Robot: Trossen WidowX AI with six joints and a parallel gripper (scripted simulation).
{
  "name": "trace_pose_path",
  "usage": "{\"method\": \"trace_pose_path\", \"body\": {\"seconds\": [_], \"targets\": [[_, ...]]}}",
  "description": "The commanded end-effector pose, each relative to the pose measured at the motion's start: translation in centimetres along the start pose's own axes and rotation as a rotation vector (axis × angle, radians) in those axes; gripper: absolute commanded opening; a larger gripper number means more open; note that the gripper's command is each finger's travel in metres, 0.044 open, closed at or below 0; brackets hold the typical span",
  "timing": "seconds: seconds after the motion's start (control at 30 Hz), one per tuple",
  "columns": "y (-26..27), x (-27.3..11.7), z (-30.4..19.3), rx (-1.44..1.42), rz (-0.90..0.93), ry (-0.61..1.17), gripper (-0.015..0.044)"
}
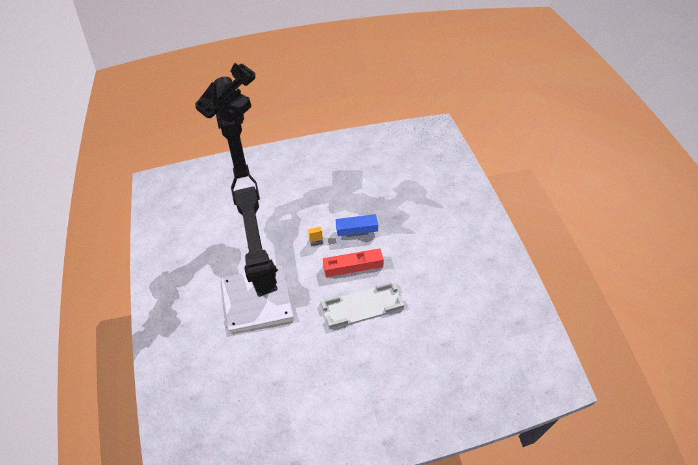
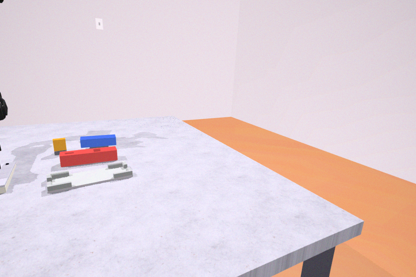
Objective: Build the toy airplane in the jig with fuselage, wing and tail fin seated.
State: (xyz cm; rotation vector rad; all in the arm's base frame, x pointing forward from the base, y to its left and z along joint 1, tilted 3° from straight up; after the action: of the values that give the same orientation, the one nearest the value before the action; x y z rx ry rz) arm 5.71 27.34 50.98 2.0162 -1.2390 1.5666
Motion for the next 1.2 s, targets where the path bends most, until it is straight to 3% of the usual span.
{"method": "trace_pose_path", "body": {"seconds": [0.0, 0.37, 0.7, 0.93, 1.17], "targets": [[0.0, 0.0, 0.0, 0.000, 0.000, 0.000, 0.0426], [9.8, 8.3, 2.9, 0.538, 0.228, -0.280, 0.0440], [18.4, 14.7, 13.1, 1.126, 0.637, -0.622, 0.0440], [20.6, 15.8, 22.9, 1.422, 1.030, -0.863, 0.0440], [19.6, 13.2, 32.5, 1.484, 1.431, -1.112, 0.0440]]}}
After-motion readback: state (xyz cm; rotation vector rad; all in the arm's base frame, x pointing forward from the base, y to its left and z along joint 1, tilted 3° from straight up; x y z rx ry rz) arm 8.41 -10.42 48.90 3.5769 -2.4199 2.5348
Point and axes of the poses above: the point midway between the two fingers, 35 mm back from their tips, its own x axis out along the fingers, its own y axis across the jaws, z = x × y, the point moved 8 cm from there along -x, back along the fingers, and after that the axes turned 11 degrees about x, right-handed, at the moved point
